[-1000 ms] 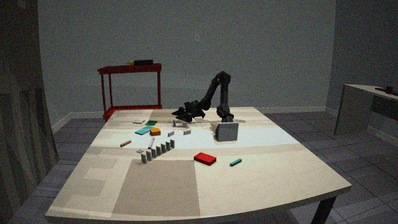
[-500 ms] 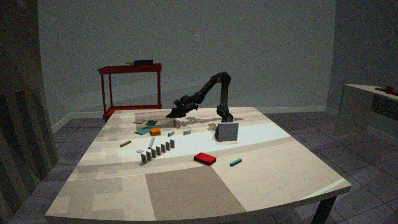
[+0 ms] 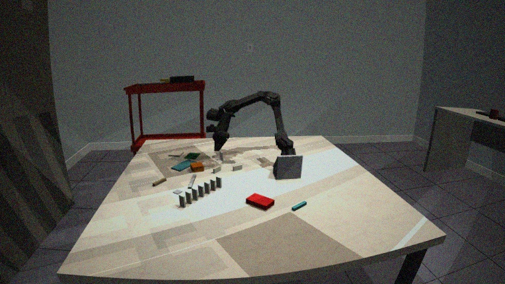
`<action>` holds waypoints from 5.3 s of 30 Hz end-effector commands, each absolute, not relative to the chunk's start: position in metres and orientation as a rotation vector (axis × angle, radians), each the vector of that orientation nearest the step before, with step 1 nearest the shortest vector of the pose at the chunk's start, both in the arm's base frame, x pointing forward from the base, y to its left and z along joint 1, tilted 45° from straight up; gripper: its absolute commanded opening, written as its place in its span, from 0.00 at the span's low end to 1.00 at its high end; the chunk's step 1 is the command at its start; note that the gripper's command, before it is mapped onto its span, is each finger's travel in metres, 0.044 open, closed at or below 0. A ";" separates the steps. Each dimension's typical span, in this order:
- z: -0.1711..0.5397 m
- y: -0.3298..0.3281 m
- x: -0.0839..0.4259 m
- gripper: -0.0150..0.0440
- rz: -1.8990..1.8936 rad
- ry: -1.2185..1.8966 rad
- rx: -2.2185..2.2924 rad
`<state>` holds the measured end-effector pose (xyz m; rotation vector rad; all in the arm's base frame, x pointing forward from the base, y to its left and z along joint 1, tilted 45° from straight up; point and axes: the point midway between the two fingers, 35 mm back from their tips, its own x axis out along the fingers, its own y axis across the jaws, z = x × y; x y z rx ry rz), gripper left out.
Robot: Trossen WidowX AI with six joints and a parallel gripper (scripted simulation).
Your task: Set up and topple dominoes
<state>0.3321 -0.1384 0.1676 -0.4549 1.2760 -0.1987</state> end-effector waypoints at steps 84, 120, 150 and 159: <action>0.196 -0.024 0.341 0.44 -0.223 1.562 -0.950; -0.013 0.082 0.331 0.44 -0.018 1.716 -1.174; -0.054 0.035 0.323 0.61 -0.026 1.718 -1.179; -0.054 0.035 0.323 1.00 -0.026 1.718 -1.179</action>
